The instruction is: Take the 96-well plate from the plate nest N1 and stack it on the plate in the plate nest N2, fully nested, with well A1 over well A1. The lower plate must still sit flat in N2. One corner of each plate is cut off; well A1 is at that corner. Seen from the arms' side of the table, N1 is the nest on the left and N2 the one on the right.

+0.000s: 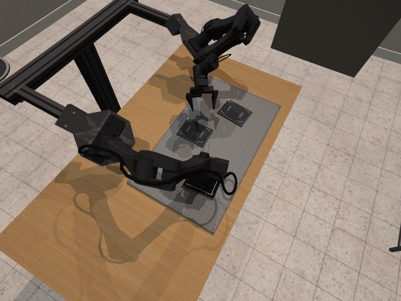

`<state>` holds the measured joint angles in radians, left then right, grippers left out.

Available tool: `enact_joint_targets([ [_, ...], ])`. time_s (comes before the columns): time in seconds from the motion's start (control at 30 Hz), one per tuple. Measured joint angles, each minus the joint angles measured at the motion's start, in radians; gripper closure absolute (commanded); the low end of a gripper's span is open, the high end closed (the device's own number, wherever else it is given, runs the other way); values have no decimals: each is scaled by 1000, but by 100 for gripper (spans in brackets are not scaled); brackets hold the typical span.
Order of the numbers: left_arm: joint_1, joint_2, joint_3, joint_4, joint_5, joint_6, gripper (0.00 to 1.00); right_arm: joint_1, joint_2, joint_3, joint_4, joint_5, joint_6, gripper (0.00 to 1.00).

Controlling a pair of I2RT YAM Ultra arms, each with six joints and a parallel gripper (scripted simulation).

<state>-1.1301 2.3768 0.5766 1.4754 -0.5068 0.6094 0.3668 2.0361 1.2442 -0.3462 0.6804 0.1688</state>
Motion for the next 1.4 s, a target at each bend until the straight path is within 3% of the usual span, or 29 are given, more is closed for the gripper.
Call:
enact_joint_targets([
  [1.4,0,0,0,0,0,0,0,-8,8,0,43,-14,-28,20],
])
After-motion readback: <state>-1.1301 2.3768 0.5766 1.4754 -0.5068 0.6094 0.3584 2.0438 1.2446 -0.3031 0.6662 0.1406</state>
